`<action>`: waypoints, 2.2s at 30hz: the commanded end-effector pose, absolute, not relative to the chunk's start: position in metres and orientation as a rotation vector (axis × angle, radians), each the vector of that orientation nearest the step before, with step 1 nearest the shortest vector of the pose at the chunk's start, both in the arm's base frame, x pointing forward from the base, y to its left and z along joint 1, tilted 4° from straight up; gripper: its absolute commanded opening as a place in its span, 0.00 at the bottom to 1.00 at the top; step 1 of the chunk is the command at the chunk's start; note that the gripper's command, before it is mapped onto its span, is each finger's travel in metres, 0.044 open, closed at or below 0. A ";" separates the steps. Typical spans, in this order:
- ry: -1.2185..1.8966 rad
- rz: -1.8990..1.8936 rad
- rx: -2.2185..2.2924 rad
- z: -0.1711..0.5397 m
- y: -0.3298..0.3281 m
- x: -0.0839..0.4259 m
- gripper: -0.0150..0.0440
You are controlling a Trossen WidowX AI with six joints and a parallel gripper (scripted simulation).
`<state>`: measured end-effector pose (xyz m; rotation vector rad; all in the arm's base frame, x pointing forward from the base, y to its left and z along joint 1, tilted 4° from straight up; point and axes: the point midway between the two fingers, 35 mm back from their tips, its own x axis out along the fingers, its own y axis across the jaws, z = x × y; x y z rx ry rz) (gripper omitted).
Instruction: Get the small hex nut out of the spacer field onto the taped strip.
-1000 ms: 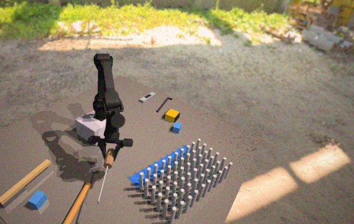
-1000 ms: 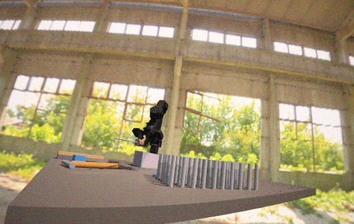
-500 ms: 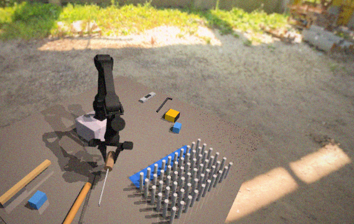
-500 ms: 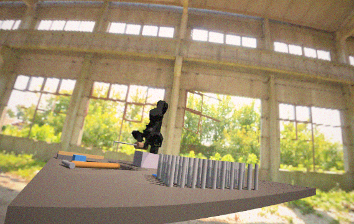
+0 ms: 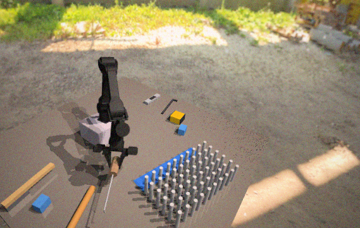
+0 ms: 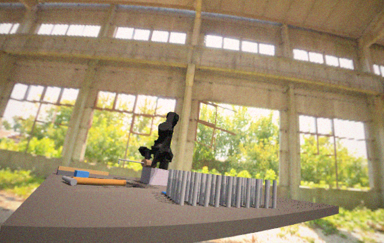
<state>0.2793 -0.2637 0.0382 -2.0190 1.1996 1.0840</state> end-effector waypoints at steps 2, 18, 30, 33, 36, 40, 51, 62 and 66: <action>1.207 1.073 -2.020 0.035 -0.265 0.280 0.25; 1.207 1.073 -2.020 0.020 -0.264 0.281 0.25; 1.207 1.073 -2.020 0.008 -0.264 0.282 0.25; 1.207 1.073 -2.020 0.005 -0.263 0.282 0.25; 1.207 1.073 -2.020 0.003 -0.263 0.281 0.25; 1.207 1.073 -2.020 -0.001 -0.263 0.281 0.25; 1.207 1.073 -2.020 -0.011 -0.262 0.281 0.25; 1.207 1.073 -2.019 -0.021 -0.260 0.280 0.25; 1.207 1.074 -2.019 -0.025 -0.259 0.280 0.25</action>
